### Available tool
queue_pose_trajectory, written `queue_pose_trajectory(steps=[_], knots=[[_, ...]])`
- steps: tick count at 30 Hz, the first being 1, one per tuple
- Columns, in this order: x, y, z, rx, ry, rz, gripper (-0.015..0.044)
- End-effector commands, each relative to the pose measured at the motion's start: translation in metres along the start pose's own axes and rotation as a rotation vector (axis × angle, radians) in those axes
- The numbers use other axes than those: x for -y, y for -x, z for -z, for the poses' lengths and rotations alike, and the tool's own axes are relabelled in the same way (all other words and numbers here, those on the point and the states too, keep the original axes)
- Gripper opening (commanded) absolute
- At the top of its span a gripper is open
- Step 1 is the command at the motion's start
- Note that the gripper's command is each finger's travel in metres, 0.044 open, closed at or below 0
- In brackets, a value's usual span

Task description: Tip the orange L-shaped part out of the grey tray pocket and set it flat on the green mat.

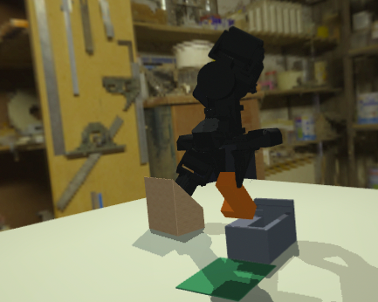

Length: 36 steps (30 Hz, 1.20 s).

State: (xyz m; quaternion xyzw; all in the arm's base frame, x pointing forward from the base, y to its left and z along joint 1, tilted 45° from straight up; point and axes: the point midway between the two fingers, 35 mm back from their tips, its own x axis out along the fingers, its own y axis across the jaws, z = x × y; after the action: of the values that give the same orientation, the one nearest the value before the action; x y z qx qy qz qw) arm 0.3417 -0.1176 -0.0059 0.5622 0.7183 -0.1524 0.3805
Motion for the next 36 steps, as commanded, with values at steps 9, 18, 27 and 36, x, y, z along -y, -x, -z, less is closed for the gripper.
queue_pose_trajectory(steps=[9, 18, 27, 36], knots=[[0.004, 0.002, -0.044, 0.008, 0.005, 0.002, 0.0000], [0.004, -0.002, -0.049, 0.008, 0.005, 0.002, 0.0000], [0.004, -0.016, -0.050, 0.008, 0.006, 0.001, 0.0000], [0.004, -0.030, -0.050, 0.008, 0.006, 0.001, 0.0000]])
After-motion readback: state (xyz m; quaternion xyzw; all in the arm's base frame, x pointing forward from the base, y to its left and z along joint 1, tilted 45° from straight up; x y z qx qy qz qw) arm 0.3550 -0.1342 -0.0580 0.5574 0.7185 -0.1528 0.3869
